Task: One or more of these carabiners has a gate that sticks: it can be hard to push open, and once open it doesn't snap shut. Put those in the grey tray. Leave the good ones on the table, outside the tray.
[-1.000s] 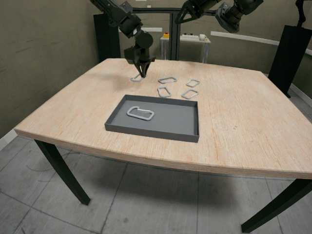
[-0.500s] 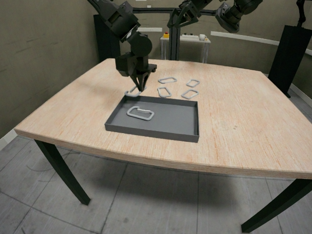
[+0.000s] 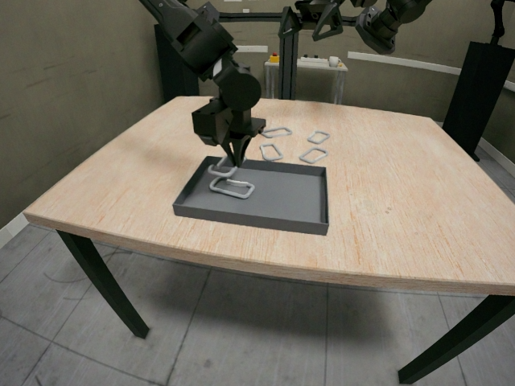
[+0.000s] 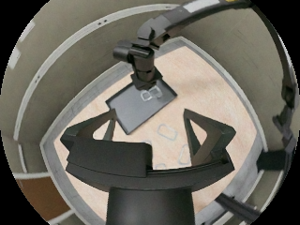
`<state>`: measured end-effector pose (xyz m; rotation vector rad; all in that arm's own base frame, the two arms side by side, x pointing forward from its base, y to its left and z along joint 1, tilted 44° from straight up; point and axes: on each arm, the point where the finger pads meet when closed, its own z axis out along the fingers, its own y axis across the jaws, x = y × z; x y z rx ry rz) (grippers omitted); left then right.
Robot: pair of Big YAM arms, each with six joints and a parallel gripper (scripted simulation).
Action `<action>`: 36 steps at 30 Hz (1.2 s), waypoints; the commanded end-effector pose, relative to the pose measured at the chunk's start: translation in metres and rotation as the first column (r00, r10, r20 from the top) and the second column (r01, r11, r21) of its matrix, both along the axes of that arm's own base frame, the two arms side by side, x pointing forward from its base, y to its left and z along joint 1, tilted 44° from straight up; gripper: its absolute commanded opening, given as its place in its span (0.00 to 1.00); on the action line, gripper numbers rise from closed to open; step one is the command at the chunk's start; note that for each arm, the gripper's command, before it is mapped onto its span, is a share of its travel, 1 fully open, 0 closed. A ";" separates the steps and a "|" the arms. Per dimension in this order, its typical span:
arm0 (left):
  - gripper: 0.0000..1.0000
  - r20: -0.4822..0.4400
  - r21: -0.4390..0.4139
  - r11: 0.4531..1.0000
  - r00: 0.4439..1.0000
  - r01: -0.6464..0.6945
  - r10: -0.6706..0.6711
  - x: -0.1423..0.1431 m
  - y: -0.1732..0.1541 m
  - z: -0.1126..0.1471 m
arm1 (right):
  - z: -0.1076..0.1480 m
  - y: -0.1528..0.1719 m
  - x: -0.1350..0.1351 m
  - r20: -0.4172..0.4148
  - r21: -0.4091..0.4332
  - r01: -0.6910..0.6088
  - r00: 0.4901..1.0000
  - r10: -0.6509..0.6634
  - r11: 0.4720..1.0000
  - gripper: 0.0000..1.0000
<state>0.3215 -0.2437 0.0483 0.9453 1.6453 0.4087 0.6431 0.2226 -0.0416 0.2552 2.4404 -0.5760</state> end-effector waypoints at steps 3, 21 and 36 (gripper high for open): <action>1.00 0.045 -0.084 0.996 0.999 -0.007 0.010 -0.001 -0.009 0.009 | 0.000 -0.008 0.013 -0.003 -0.002 0.017 1.000 -0.017 1.000 0.00; 1.00 0.054 -0.088 0.996 0.998 -0.021 0.026 0.003 -0.005 0.014 | -0.039 0.094 0.012 0.012 0.016 0.002 1.000 -0.002 1.000 0.00; 1.00 0.054 -0.088 0.996 0.998 -0.021 0.026 0.003 -0.005 0.014 | -0.047 0.123 0.028 0.015 0.008 -0.004 1.000 0.004 1.000 0.00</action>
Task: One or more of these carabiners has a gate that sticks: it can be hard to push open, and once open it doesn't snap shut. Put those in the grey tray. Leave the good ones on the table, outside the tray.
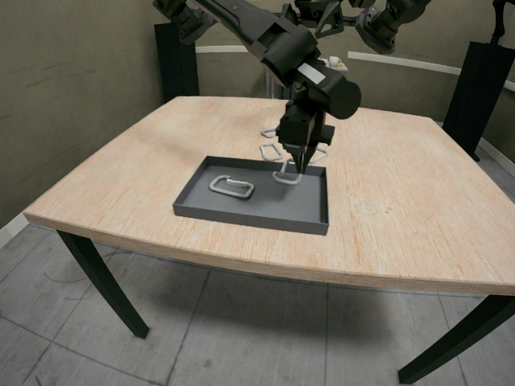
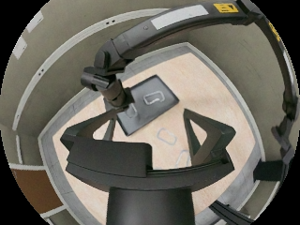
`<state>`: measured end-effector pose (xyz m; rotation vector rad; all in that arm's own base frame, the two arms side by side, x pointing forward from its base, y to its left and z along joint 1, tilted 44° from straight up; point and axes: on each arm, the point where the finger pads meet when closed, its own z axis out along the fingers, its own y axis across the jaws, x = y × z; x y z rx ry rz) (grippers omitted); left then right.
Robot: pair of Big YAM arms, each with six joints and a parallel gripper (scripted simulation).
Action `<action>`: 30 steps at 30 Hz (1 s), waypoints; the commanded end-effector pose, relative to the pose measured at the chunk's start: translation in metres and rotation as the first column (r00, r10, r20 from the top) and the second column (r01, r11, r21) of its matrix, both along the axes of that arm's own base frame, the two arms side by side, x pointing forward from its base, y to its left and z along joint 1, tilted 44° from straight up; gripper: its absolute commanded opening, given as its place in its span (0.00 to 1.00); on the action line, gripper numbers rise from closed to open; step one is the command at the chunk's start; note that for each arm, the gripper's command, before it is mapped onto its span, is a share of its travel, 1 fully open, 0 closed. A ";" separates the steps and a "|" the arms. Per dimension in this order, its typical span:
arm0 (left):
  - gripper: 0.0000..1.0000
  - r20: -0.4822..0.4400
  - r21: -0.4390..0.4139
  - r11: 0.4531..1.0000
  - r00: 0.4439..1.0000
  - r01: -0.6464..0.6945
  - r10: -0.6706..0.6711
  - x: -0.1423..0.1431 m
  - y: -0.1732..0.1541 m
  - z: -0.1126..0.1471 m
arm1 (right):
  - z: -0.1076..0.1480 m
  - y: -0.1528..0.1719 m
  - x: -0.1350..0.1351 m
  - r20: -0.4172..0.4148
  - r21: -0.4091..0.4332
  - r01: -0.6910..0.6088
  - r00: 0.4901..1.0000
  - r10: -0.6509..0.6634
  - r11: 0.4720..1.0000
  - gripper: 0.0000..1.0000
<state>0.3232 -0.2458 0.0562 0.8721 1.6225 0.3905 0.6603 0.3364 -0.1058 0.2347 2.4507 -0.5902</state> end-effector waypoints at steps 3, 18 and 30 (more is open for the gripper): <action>1.00 0.015 -0.030 1.000 1.000 -0.002 0.003 0.001 -0.003 0.006 | 0.018 0.009 0.011 0.031 0.021 0.006 1.000 -0.006 1.000 0.00; 1.00 0.006 -0.020 1.000 1.000 -0.001 0.002 0.001 -0.002 0.004 | -0.011 -0.027 0.020 -0.011 -0.007 0.039 0.999 -0.039 0.999 0.00; 1.00 0.006 -0.020 1.000 1.000 -0.001 0.002 0.001 -0.002 0.004 | -0.030 -0.017 0.046 0.026 0.020 -0.003 1.000 0.003 1.000 0.00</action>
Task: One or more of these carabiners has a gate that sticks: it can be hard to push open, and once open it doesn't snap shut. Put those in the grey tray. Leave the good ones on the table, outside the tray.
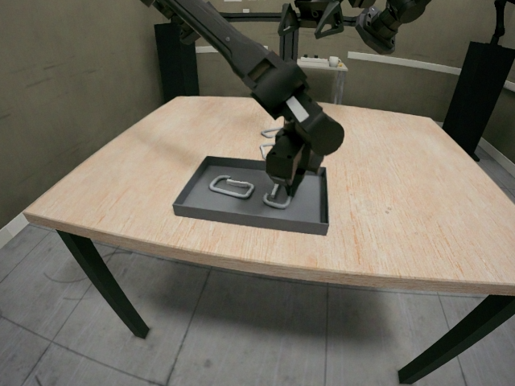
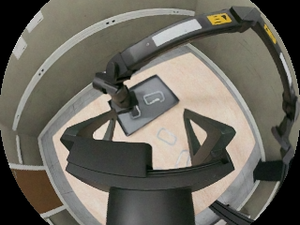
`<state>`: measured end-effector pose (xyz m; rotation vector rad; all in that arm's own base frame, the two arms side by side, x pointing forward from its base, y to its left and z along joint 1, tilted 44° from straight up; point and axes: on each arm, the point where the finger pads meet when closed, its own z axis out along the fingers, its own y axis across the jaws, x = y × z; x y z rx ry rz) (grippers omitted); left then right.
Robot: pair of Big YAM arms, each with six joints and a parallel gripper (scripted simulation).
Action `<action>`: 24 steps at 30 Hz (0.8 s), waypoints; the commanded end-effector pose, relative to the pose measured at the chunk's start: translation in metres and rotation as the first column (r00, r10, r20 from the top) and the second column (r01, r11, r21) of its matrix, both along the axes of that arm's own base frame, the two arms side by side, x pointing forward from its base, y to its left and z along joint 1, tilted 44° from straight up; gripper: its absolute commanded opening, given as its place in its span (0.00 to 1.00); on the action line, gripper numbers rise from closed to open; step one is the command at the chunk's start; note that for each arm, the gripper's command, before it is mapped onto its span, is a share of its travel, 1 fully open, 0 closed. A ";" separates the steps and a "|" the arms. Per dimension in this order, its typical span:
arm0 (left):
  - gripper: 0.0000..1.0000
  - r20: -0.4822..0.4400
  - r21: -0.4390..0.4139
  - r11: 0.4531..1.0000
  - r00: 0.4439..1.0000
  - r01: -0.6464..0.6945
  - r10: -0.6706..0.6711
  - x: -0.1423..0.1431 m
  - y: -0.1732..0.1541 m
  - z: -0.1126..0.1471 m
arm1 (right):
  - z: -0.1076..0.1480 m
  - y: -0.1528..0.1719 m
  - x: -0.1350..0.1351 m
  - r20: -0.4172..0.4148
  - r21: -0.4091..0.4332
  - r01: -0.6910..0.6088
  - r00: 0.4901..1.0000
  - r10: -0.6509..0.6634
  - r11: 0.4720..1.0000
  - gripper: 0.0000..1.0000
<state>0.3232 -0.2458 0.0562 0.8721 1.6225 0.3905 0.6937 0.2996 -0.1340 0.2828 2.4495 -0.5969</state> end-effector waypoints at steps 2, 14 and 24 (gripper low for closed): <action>1.00 0.006 -0.020 1.000 1.000 -0.001 0.002 0.001 -0.002 0.004 | -0.001 0.020 0.013 0.023 0.012 -0.039 0.999 0.039 0.999 0.00; 1.00 0.006 -0.020 1.000 1.000 -0.001 0.002 0.001 -0.002 0.004 | -0.002 0.009 0.016 0.018 0.007 -0.021 1.000 0.021 1.000 0.00; 1.00 0.006 -0.020 1.000 1.000 -0.001 0.002 0.001 -0.002 0.004 | 0.009 0.012 0.015 0.030 0.015 -0.023 0.999 0.023 1.000 0.83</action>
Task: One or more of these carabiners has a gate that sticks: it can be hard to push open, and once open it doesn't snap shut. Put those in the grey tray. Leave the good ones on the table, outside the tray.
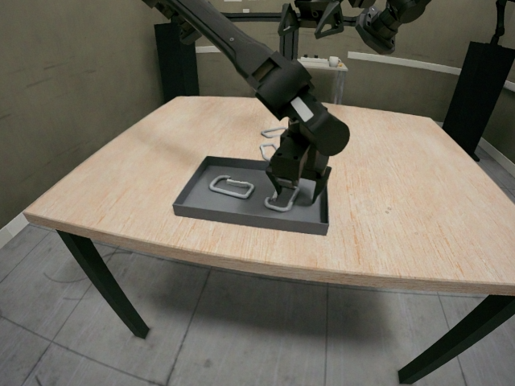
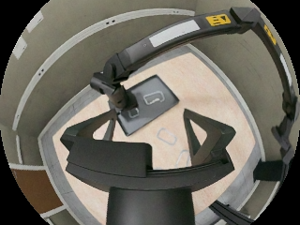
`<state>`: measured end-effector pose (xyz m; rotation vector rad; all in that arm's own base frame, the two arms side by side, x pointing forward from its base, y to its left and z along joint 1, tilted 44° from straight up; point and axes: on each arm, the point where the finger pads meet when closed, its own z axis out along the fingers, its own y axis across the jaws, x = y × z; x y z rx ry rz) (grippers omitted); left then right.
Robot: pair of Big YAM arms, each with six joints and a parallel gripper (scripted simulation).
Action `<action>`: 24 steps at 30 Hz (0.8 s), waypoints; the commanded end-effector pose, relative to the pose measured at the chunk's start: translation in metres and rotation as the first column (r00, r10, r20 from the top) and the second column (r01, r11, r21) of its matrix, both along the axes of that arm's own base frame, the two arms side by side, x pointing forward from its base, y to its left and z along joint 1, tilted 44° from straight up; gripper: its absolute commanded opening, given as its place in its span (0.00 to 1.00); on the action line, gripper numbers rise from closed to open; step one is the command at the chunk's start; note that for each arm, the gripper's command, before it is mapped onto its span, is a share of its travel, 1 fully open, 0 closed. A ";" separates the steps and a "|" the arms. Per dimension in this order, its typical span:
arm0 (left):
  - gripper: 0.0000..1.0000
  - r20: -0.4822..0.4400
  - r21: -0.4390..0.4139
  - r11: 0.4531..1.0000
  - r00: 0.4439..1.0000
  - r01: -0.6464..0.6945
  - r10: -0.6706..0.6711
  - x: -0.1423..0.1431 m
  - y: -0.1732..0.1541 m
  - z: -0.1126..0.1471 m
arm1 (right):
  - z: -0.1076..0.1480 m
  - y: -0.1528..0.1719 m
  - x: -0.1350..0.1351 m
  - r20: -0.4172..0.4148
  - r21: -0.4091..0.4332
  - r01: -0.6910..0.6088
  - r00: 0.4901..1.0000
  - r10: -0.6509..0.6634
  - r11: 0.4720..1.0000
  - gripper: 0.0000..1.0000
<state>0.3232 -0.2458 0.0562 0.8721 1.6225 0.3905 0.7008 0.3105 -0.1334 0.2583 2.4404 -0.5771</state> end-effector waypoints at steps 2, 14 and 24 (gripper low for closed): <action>1.00 0.006 -0.020 1.000 1.000 -0.001 0.002 0.001 -0.002 0.004 | 0.019 0.026 -0.007 0.018 0.012 -0.023 1.000 0.023 1.000 0.83; 1.00 0.006 -0.020 1.000 1.000 -0.001 0.002 0.001 -0.002 0.004 | 0.034 0.026 -0.018 0.010 0.004 -0.011 1.000 0.011 1.000 0.83; 1.00 0.006 -0.020 1.000 1.000 -0.001 0.002 0.001 -0.002 0.004 | 0.058 0.043 -0.050 0.002 -0.004 -0.024 1.000 0.024 1.000 0.83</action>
